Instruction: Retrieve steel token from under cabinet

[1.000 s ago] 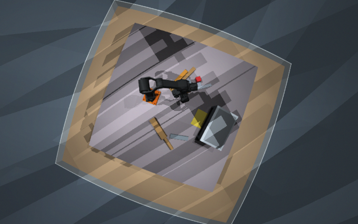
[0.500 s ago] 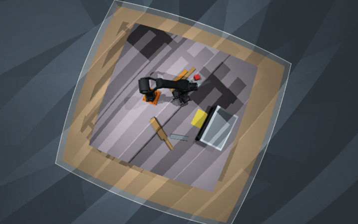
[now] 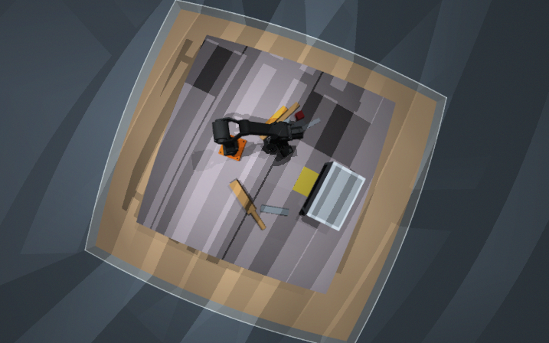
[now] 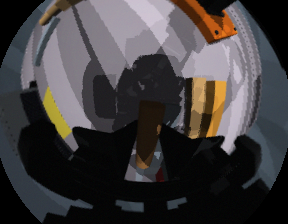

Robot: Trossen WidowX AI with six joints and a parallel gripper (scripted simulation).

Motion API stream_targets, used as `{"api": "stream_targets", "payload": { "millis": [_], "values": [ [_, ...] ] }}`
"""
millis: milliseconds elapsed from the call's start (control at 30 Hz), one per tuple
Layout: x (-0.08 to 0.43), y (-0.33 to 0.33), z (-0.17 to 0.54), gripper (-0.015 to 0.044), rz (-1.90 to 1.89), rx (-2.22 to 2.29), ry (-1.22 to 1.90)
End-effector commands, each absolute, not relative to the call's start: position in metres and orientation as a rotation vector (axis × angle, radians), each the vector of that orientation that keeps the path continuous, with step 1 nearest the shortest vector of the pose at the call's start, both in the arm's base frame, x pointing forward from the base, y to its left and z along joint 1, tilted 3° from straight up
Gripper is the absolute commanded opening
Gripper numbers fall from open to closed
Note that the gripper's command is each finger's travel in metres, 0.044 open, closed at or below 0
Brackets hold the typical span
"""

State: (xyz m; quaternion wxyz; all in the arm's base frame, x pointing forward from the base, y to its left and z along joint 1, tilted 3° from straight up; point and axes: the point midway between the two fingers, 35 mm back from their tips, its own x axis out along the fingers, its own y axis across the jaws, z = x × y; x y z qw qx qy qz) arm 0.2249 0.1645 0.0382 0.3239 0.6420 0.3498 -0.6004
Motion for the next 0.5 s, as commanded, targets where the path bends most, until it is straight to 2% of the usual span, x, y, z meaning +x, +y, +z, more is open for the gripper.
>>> {"api": "stream_targets", "payload": {
  "millis": [0, 467],
  "values": [
    [0.2235, 0.1676, 0.0388, 0.0, -1.543, 1.655, 0.962],
    [0.2235, 0.1676, 0.0388, 0.0, -1.462, 1.577, 1.029]
  ]
}}
